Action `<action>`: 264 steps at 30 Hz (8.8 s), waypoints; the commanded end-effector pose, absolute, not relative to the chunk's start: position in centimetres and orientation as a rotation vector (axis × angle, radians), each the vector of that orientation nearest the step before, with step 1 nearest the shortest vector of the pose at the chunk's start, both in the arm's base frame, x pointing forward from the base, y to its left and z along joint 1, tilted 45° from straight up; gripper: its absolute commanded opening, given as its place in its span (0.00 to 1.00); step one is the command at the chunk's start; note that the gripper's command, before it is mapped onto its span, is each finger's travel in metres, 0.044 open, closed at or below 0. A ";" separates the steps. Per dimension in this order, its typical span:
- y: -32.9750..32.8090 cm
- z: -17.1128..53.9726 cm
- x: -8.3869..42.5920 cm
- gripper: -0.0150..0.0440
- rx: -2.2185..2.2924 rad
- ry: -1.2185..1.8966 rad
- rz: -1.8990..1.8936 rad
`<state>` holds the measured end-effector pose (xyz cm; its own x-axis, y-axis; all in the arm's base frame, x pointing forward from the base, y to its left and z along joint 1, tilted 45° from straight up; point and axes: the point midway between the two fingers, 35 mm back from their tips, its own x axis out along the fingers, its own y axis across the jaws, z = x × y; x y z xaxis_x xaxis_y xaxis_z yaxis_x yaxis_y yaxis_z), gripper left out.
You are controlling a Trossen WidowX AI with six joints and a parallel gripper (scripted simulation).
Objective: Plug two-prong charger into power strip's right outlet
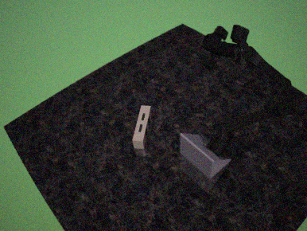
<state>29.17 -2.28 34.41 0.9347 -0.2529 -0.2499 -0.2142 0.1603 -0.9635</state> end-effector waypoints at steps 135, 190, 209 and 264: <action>-11.1 9.4 24.6 0.96 -0.074 1.263 -1.045; -4.7 8.7 25.9 0.25 -0.407 1.466 -0.782; -2.3 4.4 26.1 0.25 -0.727 1.622 -0.503; 1.9 -2.2 28.1 0.25 -1.108 1.760 -0.140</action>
